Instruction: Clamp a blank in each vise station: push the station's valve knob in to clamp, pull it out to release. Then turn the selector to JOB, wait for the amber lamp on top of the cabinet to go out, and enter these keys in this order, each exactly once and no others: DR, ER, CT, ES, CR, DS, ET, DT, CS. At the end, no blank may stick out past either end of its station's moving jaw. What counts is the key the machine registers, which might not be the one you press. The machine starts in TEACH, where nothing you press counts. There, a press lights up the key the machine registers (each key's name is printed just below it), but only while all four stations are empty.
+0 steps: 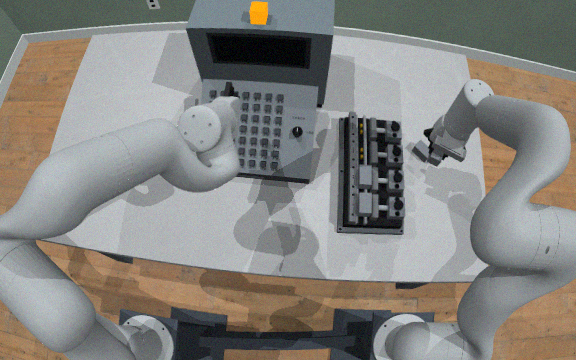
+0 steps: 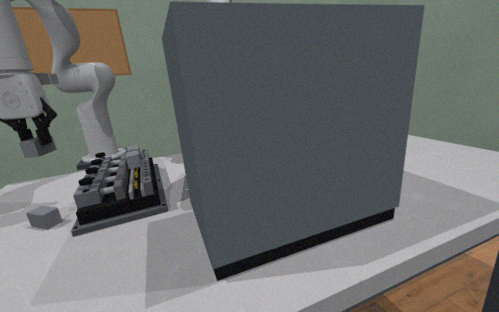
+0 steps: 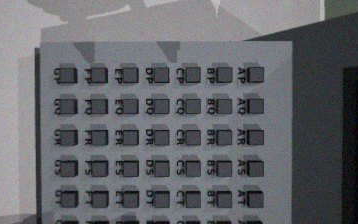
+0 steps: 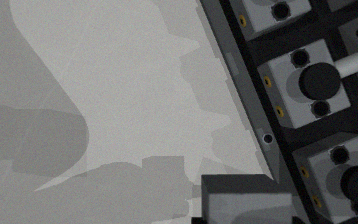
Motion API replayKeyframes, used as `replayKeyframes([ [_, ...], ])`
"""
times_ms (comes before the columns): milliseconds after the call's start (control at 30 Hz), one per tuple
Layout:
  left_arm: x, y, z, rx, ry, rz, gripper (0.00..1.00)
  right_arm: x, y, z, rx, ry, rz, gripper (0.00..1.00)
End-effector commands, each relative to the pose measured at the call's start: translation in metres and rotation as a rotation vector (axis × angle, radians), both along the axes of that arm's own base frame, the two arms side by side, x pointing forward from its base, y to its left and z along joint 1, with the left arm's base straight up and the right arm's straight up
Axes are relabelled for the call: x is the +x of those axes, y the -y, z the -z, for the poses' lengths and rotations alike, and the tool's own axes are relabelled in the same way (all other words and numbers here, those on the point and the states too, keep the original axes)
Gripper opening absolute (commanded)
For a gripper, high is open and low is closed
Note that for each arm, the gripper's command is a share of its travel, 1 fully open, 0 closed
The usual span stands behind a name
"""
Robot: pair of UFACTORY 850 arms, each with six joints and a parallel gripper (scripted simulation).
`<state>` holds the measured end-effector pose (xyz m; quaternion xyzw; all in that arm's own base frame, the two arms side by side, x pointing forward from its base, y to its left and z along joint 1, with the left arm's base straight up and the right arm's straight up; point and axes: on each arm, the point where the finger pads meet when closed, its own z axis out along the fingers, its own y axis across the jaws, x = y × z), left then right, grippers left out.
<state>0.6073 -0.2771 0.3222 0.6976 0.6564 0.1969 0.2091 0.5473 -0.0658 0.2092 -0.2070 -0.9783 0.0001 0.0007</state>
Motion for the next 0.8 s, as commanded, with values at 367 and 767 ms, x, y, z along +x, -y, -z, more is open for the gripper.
replayKeyframes([
  [367, 0.001, 0.0, -0.001, -0.001, 0.002, 0.0, 1.0, 0.028, -0.088, -0.003, 0.0, 0.004, -0.175, 0.0],
  [767, 0.001, 0.0, -0.001, -0.001, 0.002, 0.0, 1.0, 0.039, -0.18, -0.003, 0.0, 0.004, -0.343, 0.0],
])
